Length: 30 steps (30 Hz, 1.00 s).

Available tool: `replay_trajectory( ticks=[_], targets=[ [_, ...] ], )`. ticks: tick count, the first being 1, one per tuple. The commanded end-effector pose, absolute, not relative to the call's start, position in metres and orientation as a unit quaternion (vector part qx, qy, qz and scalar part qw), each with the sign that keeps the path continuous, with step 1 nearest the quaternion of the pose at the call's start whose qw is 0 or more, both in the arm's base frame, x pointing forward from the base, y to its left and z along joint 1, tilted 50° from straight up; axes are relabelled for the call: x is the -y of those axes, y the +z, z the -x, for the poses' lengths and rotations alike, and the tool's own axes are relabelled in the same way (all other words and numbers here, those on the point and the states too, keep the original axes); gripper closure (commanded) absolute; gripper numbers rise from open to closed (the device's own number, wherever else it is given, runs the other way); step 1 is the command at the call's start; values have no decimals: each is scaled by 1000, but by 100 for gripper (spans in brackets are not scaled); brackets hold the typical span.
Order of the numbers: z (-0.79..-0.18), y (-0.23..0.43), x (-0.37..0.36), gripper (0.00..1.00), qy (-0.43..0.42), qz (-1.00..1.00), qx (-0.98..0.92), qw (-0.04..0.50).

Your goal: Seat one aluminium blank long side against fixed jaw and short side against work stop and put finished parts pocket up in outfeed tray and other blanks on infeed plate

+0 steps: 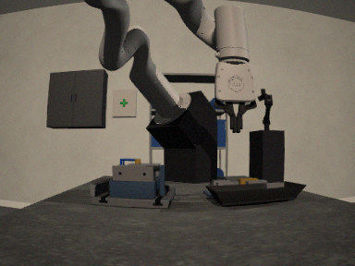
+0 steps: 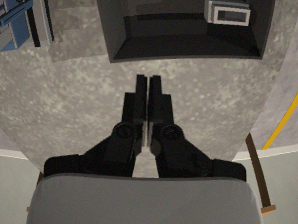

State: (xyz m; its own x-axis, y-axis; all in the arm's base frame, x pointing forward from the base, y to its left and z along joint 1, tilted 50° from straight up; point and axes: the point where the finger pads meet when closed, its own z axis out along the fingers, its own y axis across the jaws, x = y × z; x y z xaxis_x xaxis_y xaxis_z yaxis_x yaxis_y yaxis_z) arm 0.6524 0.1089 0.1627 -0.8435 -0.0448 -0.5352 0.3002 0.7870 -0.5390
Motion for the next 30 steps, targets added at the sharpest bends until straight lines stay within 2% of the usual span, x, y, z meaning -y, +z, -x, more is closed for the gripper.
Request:
replay_trajectory(
  ticks=[1, 18, 30],
  targets=[
    [-649, 180, -88, 100, -316, -70, -906, 272],
    [-615, 243, 4, 100, -316, -70, -906, 273],
    [-567, 283, 74, 100, -318, -69, -905, 273]
  ],
)
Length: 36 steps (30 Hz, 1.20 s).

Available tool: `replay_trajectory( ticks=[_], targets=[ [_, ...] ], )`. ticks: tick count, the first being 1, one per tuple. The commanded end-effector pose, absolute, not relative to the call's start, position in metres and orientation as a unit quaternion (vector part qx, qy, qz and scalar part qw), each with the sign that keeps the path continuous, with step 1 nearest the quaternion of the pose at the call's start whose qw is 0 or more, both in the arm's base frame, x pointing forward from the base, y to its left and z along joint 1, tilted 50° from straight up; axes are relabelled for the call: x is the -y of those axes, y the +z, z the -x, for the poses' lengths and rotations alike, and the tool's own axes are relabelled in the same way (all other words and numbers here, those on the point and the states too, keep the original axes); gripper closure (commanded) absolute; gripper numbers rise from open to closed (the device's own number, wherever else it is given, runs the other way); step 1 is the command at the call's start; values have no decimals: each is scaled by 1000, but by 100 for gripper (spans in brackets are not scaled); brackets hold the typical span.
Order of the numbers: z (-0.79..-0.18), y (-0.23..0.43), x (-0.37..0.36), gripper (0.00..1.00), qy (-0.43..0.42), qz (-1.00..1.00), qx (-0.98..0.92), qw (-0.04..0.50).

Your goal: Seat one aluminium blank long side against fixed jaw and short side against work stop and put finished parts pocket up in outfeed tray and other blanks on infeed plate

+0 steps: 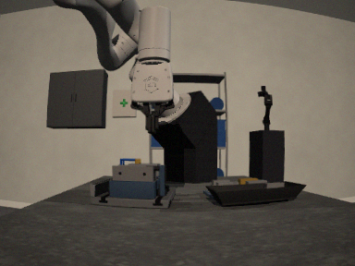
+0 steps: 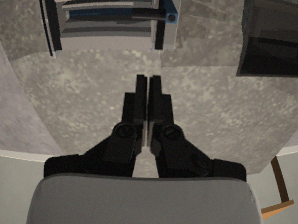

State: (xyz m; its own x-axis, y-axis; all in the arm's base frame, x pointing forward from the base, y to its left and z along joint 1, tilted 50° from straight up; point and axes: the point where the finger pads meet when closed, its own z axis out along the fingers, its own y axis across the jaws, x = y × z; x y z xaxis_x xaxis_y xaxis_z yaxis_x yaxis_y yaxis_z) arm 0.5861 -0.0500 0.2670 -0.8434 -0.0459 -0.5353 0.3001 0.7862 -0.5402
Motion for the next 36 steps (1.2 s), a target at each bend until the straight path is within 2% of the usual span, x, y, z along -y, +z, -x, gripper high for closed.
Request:
replay_trajectory(
  ticks=[1, 36],
  targets=[
    [-563, 285, 79, 100, -319, -68, -905, 273],
    [-558, 288, 84, 100, -319, -68, -905, 273]
  ],
)
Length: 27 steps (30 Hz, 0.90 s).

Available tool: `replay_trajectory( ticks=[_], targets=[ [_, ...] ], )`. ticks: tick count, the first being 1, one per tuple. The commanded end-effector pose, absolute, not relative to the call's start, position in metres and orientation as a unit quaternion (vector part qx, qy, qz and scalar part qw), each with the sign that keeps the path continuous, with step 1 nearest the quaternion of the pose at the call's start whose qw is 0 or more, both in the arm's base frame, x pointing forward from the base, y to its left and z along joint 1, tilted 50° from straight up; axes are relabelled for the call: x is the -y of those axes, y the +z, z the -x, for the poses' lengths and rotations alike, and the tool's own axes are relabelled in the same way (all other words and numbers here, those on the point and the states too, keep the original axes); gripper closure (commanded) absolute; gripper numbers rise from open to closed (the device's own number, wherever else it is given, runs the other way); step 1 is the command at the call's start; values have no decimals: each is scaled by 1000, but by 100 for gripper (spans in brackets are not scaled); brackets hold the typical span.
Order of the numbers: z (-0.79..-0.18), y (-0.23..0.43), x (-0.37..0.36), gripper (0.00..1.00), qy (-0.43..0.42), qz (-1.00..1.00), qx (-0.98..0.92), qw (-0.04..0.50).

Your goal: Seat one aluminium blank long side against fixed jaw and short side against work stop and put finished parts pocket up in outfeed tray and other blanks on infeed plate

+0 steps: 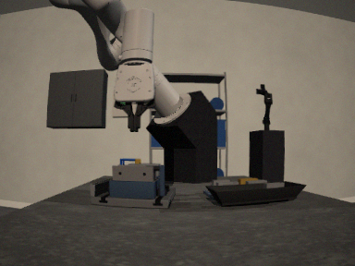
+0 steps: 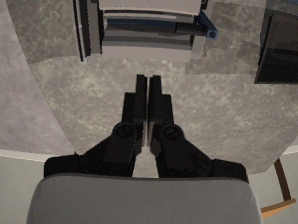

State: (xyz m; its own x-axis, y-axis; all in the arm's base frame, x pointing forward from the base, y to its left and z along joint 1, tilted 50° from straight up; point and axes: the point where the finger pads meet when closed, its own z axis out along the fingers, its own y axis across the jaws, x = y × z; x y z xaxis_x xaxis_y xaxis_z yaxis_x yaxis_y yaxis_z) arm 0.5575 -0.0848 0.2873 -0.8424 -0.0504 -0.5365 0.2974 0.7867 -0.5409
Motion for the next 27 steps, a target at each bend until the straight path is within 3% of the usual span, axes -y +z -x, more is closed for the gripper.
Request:
replay_trajectory(
  ticks=[1, 12, 27],
  targets=[
    [-558, 288, 84, 100, -319, -68, -905, 273],
    [-557, 279, 77, 100, -311, -91, -904, 279],
    [-544, 213, 23, 100, -250, -256, -876, 322]
  ],
)
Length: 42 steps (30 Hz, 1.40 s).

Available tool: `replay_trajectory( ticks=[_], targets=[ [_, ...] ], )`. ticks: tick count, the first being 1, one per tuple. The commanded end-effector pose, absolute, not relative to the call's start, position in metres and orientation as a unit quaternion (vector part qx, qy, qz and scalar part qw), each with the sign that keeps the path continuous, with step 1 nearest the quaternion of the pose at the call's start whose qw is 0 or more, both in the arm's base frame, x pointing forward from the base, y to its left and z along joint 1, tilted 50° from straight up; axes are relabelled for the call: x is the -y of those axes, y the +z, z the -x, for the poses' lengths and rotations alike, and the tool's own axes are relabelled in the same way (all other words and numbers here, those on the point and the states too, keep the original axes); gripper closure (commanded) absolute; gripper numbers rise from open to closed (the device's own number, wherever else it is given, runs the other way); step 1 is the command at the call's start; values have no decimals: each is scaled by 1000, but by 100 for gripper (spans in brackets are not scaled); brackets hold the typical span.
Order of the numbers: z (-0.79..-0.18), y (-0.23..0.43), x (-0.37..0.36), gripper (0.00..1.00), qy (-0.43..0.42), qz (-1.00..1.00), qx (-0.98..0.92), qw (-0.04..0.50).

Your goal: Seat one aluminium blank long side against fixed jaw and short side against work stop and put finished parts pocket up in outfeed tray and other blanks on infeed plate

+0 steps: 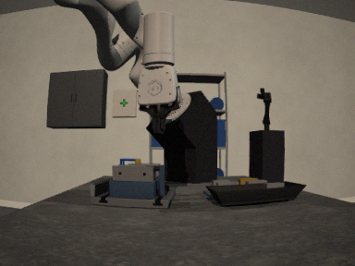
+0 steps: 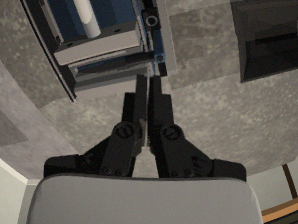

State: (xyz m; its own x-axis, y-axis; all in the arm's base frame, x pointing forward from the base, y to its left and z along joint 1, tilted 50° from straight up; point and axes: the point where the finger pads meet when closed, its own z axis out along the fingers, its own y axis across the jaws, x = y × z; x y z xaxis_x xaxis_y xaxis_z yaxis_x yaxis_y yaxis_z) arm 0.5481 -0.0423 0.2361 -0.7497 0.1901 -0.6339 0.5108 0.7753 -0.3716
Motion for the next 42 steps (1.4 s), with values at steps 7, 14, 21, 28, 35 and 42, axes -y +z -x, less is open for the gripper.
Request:
replay_trajectory(
  ticks=[7, 14, 21, 28, 35, 42],
  targets=[
    [-533, 184, 0, 100, -222, -330, -852, 339],
    [-521, 158, -20, 100, -196, -395, -824, 355],
    [-507, 131, -39, 100, -167, -461, -789, 371],
    [-493, 109, -54, 100, -140, -516, -753, 384],
    [-474, 83, -70, 100, -107, -578, -704, 398],
    [-456, 60, -82, 100, -73, -630, -655, 411]
  ],
)
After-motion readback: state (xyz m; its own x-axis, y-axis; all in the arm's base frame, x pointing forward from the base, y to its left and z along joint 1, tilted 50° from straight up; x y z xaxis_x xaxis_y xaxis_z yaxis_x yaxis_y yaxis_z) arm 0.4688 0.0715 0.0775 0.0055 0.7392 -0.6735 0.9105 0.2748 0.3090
